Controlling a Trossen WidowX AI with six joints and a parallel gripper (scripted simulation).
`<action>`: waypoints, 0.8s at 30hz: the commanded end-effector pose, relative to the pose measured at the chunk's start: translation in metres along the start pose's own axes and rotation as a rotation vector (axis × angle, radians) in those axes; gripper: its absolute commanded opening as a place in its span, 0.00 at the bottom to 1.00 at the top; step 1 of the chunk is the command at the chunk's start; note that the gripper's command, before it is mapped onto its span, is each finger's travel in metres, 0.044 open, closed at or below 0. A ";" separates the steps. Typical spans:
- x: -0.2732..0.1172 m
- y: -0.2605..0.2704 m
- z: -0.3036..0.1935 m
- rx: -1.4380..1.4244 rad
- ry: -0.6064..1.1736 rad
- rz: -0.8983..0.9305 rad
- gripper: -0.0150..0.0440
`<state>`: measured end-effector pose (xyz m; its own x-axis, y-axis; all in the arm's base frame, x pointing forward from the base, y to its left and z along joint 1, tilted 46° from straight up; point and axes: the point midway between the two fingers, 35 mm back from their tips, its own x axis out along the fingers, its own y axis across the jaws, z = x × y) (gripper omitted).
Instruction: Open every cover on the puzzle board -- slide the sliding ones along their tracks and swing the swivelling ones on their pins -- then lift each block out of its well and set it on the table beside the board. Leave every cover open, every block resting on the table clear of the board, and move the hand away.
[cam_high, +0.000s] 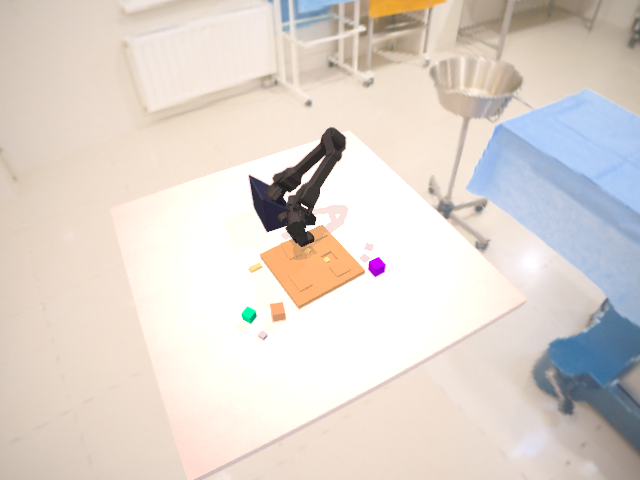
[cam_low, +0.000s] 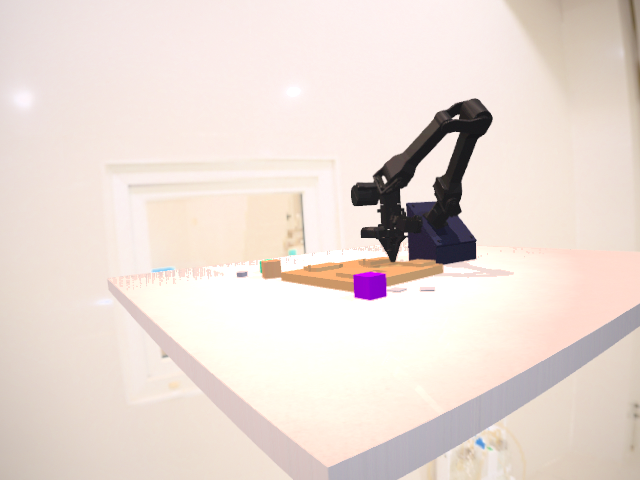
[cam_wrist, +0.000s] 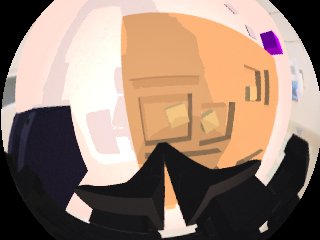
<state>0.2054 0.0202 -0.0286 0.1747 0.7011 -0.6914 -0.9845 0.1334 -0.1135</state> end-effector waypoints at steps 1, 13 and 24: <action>0.000 0.004 -0.005 -0.003 0.003 0.003 0.25; -0.008 0.005 -0.010 -0.002 0.007 0.003 0.25; -0.022 0.005 -0.011 -0.002 0.009 0.003 0.25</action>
<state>0.1966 0.0013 -0.0243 0.1706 0.6980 -0.6955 -0.9852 0.1342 -0.1070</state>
